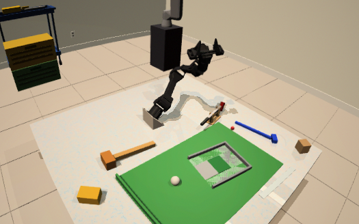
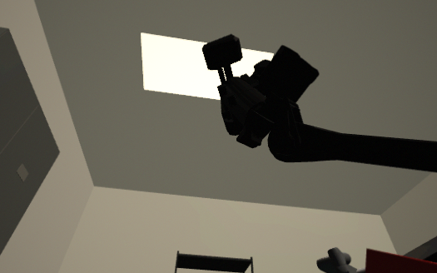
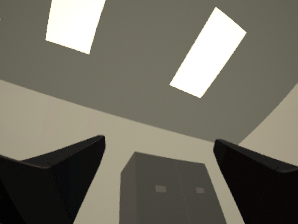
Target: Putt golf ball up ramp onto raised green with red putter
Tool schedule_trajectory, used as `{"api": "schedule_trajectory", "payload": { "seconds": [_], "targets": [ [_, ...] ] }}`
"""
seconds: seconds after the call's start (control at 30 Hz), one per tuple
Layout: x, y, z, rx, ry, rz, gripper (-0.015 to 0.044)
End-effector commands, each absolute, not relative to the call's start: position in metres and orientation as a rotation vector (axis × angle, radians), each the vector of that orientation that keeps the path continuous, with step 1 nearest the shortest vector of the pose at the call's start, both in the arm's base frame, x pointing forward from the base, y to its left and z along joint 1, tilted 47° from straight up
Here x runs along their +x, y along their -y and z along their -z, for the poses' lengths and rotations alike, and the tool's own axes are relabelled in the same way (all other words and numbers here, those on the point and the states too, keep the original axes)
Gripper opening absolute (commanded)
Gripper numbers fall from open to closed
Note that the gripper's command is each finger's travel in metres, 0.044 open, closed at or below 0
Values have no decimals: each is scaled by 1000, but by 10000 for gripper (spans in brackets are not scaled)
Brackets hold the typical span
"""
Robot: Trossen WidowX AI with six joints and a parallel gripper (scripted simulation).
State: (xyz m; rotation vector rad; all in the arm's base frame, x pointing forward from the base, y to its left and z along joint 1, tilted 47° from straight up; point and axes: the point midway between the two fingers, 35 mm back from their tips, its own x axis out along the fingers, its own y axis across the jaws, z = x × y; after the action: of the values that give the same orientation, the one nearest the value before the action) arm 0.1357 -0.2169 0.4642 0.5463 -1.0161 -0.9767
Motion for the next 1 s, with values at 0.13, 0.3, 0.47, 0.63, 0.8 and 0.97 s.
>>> {"api": "schedule_trajectory", "payload": {
  "seconds": [0.13, 0.3, 0.47, 0.63, 0.8, 0.97],
  "targets": [
    [167, 219, -447, 485, 817, 979, 440],
    [202, 219, -423, 348, 542, 962, 440],
    [257, 208, -371, 53, 58, 819, 440],
    [294, 179, -310, -237, -348, 524, 440],
    [307, 145, -263, -439, -577, 204, 440],
    [306, 107, -226, -592, -703, -140, 440]
  ]
}}
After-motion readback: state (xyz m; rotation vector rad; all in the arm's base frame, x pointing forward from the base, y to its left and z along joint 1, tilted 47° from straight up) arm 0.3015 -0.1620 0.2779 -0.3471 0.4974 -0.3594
